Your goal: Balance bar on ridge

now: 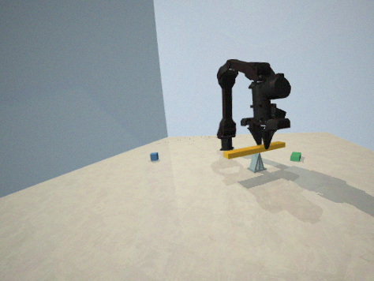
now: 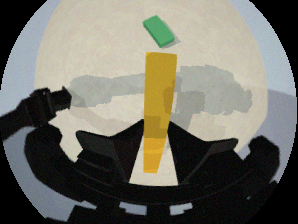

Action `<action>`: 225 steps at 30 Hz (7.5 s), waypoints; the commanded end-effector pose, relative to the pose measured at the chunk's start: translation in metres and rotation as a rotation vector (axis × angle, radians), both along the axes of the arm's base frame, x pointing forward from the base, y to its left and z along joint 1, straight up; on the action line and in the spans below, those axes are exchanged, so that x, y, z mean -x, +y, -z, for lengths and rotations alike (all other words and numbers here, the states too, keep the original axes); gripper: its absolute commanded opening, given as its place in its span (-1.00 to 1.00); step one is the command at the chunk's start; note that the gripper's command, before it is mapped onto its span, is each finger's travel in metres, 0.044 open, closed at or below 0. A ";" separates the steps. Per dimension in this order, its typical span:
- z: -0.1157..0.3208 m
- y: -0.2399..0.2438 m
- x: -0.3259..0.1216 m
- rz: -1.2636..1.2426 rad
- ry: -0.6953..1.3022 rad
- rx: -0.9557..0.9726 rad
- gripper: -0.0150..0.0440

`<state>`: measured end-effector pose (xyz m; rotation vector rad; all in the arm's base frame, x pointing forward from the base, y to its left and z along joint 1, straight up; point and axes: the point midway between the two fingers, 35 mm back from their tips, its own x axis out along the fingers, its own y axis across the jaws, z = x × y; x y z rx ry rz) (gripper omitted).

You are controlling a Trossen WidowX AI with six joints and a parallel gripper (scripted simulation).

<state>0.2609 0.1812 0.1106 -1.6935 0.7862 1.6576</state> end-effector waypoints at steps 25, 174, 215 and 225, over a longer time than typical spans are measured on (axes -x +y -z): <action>0.000 0.001 0.001 -0.002 0.005 -0.001 -0.49; -0.001 0.000 0.000 -0.001 0.002 0.001 0.09; -0.040 0.003 -0.003 -0.001 0.001 0.001 1.00; -0.101 -0.001 0.002 -0.001 0.002 0.001 1.00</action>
